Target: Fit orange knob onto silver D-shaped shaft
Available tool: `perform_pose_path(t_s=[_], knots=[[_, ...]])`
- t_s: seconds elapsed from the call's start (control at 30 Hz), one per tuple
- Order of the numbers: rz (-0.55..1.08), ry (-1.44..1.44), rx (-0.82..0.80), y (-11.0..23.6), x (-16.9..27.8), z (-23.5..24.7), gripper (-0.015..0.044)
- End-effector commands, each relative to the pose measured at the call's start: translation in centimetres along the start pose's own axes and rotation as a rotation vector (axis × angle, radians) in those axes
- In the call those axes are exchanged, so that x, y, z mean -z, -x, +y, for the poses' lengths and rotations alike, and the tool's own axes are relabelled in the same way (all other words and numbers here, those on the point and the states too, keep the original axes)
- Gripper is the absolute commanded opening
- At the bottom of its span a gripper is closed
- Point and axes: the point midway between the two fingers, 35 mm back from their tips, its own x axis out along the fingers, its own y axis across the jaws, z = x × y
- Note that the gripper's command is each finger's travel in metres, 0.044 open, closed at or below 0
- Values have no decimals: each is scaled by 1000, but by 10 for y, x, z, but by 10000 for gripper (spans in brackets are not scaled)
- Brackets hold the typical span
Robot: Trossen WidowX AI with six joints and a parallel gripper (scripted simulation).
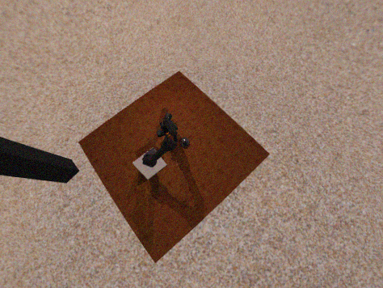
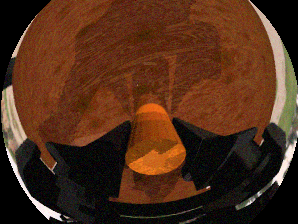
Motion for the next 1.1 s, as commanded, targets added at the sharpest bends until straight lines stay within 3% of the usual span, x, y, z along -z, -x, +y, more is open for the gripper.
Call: perform_pose_path(t_s=[0.0, 0.27, 1.07], knots=[[0, 0, 0, 0, 0, 0, 240], [-2, 6, 2, 82, -1, 0, 440], [-2, 6, 2, 49, -1, -1, 440]])
